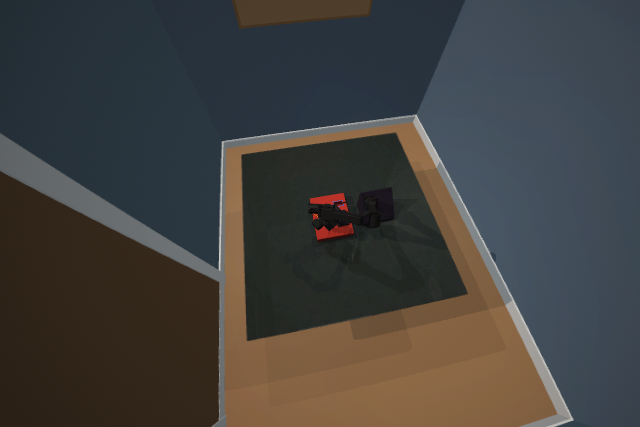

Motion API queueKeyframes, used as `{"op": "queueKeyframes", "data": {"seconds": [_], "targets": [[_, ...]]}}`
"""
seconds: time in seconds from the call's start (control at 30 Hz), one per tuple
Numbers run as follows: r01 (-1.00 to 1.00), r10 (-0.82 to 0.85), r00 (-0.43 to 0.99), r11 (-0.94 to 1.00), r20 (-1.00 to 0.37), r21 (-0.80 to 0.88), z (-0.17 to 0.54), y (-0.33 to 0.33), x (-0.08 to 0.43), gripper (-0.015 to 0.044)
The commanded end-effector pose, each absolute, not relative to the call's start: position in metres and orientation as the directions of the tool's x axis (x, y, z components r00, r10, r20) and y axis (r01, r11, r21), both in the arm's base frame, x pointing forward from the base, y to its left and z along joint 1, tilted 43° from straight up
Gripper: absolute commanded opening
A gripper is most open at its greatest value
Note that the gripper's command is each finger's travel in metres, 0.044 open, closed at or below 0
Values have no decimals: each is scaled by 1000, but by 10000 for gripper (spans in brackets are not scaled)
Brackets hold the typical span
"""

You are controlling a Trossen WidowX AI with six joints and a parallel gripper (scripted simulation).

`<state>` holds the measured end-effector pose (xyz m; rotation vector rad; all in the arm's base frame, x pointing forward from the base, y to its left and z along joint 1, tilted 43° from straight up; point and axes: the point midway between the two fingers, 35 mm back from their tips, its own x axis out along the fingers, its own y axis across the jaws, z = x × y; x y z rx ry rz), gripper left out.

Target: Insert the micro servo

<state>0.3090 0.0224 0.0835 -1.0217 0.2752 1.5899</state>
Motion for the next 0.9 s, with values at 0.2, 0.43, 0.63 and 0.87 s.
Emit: {"op": "queueKeyframes", "data": {"seconds": [0.2,0.43,0.63,0.87], "targets": [[-884,677,55,-309,-734,-351,88,21,305,0],[-884,677,54,-309,-734,-350,89,24,290,0],[-884,677,54,-309,-734,-350,80,14,288,0],[-884,675,54,-310,-736,-349,53,-15,286,0]]}}
